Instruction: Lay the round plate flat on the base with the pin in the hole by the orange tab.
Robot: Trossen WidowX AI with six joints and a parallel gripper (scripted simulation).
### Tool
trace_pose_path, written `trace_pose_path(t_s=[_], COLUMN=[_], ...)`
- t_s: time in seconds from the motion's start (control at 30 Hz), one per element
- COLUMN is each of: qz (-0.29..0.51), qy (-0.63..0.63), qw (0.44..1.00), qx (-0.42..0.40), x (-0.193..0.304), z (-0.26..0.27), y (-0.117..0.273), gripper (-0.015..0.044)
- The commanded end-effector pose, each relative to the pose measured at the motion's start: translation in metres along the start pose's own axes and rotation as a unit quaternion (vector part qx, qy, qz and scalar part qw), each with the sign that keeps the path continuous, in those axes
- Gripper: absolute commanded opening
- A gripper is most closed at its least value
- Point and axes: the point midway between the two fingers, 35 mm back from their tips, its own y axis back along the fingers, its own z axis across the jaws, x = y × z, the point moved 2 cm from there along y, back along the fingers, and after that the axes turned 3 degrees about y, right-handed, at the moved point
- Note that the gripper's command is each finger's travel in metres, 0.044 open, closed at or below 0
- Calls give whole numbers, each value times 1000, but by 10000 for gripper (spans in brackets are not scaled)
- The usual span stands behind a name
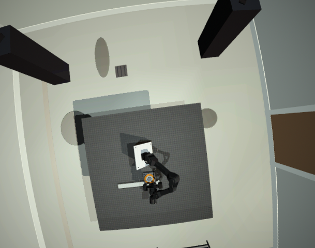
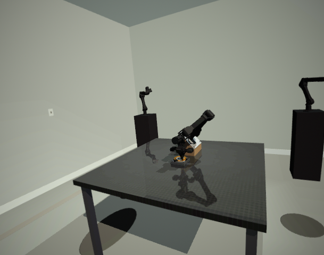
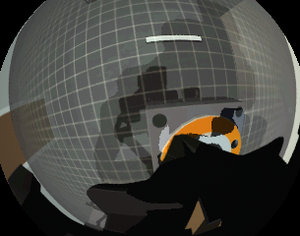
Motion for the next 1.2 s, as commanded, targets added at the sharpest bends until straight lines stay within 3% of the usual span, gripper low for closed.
trace_pose_path(t_s=[0.0, 1.17], qz=[8, 9], qy=[-3, -3], qw=[1000, 1000], qx=[-6, -6], x=[6, 20], z=[5, 14], y=[-4, -4], gripper=[0, 0])
